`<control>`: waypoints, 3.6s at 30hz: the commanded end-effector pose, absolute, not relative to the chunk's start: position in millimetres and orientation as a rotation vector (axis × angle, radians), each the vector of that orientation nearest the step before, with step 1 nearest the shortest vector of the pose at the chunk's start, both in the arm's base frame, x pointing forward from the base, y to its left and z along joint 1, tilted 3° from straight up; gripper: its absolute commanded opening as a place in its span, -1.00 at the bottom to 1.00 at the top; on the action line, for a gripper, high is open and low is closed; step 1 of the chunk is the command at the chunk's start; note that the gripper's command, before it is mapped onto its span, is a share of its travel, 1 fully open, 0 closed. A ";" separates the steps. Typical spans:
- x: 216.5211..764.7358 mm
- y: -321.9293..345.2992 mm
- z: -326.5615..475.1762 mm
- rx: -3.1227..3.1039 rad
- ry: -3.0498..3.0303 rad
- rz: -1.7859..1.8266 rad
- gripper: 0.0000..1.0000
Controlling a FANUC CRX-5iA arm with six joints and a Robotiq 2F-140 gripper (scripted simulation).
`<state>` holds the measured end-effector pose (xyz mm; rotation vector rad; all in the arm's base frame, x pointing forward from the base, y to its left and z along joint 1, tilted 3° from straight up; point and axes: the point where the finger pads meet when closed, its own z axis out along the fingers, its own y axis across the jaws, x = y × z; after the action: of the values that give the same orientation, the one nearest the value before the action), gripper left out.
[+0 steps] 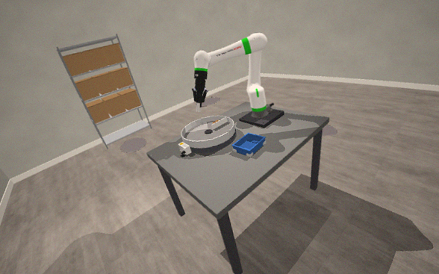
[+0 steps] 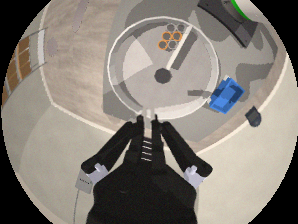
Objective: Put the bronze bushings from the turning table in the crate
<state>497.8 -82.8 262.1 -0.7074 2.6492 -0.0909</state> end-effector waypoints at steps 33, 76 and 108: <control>760.5 -93.3 499.9 1.087 1.697 0.731 -0.87; 585.0 -219.4 239.8 2.344 -0.627 1.105 -0.87; 410.9 -137.3 156.7 1.436 -2.093 0.651 -0.87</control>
<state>421.8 -138.1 156.7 -2.2491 2.6096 -1.0598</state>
